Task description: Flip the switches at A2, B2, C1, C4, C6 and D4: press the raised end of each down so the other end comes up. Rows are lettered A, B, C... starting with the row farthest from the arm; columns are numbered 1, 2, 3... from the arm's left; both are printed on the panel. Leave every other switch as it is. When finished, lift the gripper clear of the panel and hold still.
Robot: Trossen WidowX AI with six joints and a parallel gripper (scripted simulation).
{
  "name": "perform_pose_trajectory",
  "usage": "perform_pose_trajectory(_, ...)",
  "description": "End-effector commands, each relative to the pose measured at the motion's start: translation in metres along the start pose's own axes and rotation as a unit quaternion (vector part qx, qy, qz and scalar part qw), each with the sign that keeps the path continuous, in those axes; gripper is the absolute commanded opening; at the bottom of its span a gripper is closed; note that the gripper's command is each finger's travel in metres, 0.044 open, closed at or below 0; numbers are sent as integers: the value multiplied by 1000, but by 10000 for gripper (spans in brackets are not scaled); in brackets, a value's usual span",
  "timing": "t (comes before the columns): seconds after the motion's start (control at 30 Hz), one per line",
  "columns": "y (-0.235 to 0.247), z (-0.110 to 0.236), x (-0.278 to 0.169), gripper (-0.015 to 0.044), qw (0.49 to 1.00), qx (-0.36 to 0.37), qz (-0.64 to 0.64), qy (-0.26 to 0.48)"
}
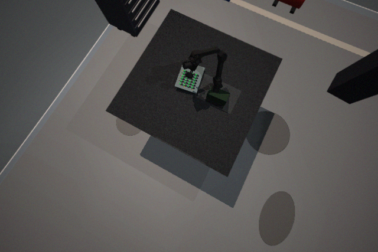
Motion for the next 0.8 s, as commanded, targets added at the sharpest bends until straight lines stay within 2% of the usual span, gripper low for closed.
perform_pose_trajectory(0.0,1,-2,2,374,1000,-1,0,1)
perform_pose_trajectory(0.07,12,-23,15,321,1000,-8,4,13)
perform_pose_trajectory(0.27,43,-115,53,164,997,-30,21,64)
perform_pose_trajectory(0.47,45,-123,55,6,997,-31,22,68)
perform_pose_trajectory(0.6,43,-156,54,0,996,-33,21,80)
perform_pose_trajectory(0.77,42,-158,53,0,996,-33,21,81)
Point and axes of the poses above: the point midway between the two fingers, 35 mm back from their tips, its own z axis back along the fingers, its own y axis across the jaws, x = y × z, the point moved 8 cm from there along z, back along the fingers, and after that the axes turned 4 degrees about -z, right-handed, at the moved point
